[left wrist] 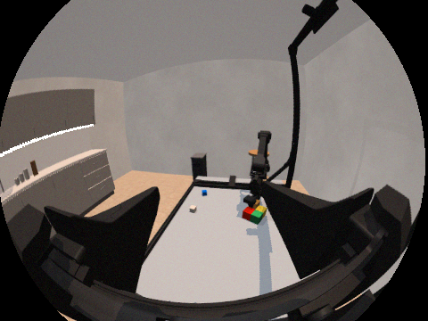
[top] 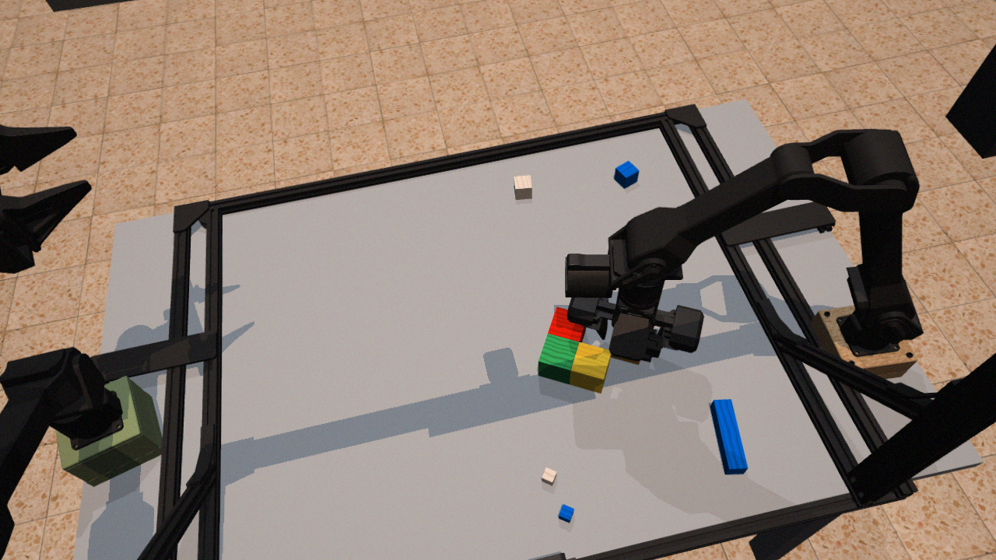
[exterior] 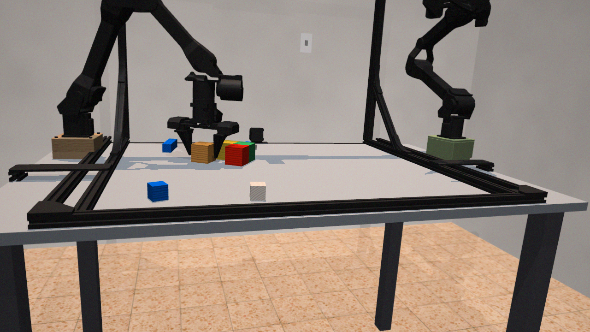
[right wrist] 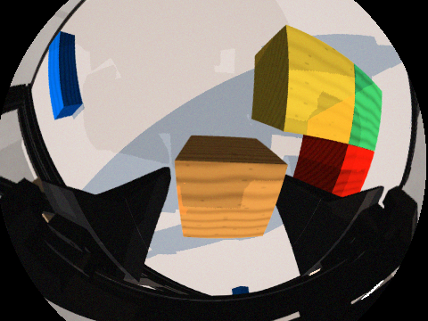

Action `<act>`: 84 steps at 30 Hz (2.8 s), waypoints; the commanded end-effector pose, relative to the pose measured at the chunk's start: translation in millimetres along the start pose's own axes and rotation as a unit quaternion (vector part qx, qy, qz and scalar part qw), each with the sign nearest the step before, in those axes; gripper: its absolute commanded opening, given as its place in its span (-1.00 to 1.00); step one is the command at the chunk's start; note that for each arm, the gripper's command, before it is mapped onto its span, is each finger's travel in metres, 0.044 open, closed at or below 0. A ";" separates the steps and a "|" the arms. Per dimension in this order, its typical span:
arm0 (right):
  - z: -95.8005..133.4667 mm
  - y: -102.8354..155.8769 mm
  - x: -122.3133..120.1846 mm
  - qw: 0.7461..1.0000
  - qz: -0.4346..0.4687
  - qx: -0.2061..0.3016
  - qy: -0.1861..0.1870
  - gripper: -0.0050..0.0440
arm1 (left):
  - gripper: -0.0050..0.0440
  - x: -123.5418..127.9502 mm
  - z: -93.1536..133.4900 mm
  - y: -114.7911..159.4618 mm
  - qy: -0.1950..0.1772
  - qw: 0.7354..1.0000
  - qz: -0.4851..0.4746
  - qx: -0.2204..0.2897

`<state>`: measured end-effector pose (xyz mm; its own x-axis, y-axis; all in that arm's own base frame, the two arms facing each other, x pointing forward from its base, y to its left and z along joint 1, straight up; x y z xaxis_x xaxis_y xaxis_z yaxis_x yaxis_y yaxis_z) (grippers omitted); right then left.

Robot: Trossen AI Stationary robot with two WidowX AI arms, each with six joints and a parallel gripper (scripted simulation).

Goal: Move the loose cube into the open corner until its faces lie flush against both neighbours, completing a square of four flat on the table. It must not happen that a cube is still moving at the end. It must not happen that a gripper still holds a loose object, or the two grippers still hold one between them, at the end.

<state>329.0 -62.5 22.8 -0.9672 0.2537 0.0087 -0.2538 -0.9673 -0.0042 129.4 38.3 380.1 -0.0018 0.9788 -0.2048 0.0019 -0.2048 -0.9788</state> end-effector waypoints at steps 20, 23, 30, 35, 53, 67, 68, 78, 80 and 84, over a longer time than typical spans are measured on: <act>73.0 0.0 -0.9 1.000 -0.002 0.002 0.004 0.69 | 0.84 -0.6 0.2 0.1 0.001 1.000 0.002 0.000; 73.0 0.0 -0.9 1.000 -0.002 0.002 0.004 0.40 | 0.84 -0.6 0.2 0.1 0.001 1.000 0.002 0.000; 73.0 0.0 -0.9 1.000 -0.002 0.002 0.004 -0.29 | 0.84 -0.6 0.2 0.1 0.001 1.000 0.002 0.000; 73.0 0.0 -0.9 1.000 -0.002 0.002 0.004 -0.78 | 0.84 -0.6 0.2 0.1 0.001 1.000 0.002 0.000; 61.1 -16.6 67.2 1.000 -0.002 0.002 0.004 -0.80 | 0.84 -0.6 0.2 0.1 0.001 1.000 0.002 0.000; 27.0 -18.7 82.9 1.000 -0.002 0.002 0.004 -0.80 | 0.84 -0.6 0.2 0.1 0.001 1.000 0.002 0.000; 18.4 -18.6 82.8 1.000 -0.002 0.002 0.004 -0.80 | 0.84 -0.6 0.2 0.1 0.001 1.000 0.002 0.000; 6.6 -18.6 82.7 1.000 -0.002 0.002 0.004 -0.80 | 0.84 -0.6 0.2 0.1 0.001 1.000 0.002 0.000; 6.6 -18.6 82.7 1.000 -0.002 0.002 0.004 -0.80 | 0.84 -0.6 0.2 0.1 0.001 1.000 0.002 0.000; 6.6 -18.6 82.6 1.000 -0.002 0.002 0.004 -0.80 | 0.84 -0.6 0.2 0.1 0.001 1.000 0.002 0.000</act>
<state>254.9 -23.2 31.9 -0.9673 0.2536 -0.0039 -0.2536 -0.9673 -0.0050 129.4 38.2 380.2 -0.0018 0.9789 -0.2046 0.0020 -0.2046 -0.9789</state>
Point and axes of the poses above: on each arm, the point midway between the two fingers, 35 mm back from their tips, its own z axis back along the fingers, its own x axis across the jaws, y = z × x, the point moved 3 cm from there along z, back along the fingers, and after that the axes turned 12 degrees about z, right-handed, at the moved point
